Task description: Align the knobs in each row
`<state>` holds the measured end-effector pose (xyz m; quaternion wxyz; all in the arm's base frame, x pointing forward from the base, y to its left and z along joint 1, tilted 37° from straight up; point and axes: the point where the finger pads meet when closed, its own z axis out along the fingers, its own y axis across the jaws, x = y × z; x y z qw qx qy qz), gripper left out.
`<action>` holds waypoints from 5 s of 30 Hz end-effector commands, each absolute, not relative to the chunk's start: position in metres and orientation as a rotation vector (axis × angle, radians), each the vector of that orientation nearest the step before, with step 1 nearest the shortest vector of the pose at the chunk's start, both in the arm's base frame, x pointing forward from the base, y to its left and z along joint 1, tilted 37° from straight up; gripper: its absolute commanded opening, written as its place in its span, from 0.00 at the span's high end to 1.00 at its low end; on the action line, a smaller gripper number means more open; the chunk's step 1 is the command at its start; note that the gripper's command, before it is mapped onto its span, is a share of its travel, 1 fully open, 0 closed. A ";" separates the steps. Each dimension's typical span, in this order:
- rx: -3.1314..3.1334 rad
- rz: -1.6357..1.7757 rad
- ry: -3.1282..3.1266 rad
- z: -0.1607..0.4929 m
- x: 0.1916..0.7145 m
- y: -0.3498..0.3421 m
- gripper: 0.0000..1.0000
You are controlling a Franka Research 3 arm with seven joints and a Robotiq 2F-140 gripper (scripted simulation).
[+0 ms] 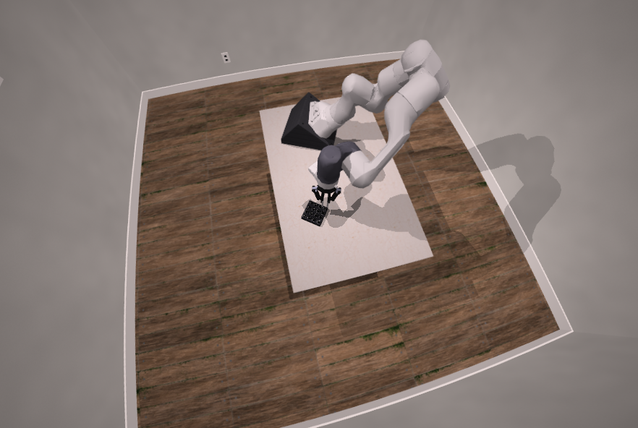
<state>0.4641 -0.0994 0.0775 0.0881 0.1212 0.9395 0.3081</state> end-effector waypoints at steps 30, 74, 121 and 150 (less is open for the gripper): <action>0.921 0.983 2.790 0.081 0.462 -0.099 0.88; 0.921 0.983 2.790 0.075 0.463 -0.095 0.88; 0.921 0.983 2.790 0.046 0.472 -0.075 0.88; 0.921 0.983 2.790 0.046 0.472 -0.075 0.88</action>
